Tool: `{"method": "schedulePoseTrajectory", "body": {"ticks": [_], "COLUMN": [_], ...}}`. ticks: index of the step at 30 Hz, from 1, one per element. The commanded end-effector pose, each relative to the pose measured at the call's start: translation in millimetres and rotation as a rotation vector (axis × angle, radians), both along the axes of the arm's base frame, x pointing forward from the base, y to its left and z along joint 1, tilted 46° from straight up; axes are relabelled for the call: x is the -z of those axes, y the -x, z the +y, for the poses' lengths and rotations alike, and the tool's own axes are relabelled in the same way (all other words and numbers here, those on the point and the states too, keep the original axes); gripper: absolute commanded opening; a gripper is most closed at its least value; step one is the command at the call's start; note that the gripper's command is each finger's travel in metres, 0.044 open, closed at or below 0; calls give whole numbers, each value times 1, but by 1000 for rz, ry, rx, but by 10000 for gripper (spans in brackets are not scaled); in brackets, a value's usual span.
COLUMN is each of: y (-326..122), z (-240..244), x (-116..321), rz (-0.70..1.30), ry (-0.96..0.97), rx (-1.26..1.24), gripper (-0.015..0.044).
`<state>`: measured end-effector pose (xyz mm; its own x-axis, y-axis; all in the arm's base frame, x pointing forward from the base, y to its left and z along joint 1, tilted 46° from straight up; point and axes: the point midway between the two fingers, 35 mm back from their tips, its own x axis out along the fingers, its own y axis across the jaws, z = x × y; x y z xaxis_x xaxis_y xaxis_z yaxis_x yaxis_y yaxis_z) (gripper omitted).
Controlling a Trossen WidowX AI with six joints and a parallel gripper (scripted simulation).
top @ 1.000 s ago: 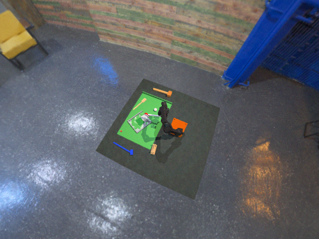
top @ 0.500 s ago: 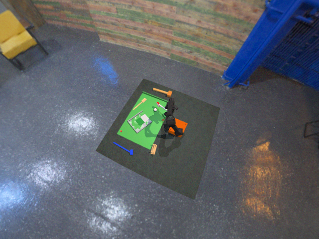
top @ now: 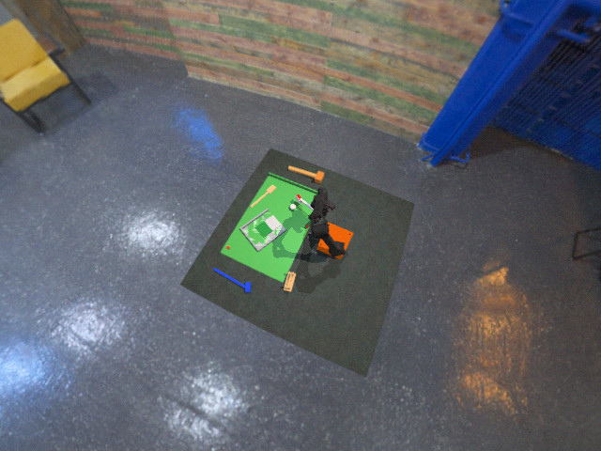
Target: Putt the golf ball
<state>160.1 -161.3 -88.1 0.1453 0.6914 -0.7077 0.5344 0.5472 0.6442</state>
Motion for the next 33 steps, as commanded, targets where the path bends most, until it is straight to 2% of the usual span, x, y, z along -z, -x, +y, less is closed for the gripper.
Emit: {"method": "schedulePoseTrajectory", "body": {"ticks": [1,33], "y": [-2,-4], "z": [2,19], "x": [4,24], "rz": [-7,-4], "ry": [6,6], "rx": [13,5], "gripper": [0,0]}}
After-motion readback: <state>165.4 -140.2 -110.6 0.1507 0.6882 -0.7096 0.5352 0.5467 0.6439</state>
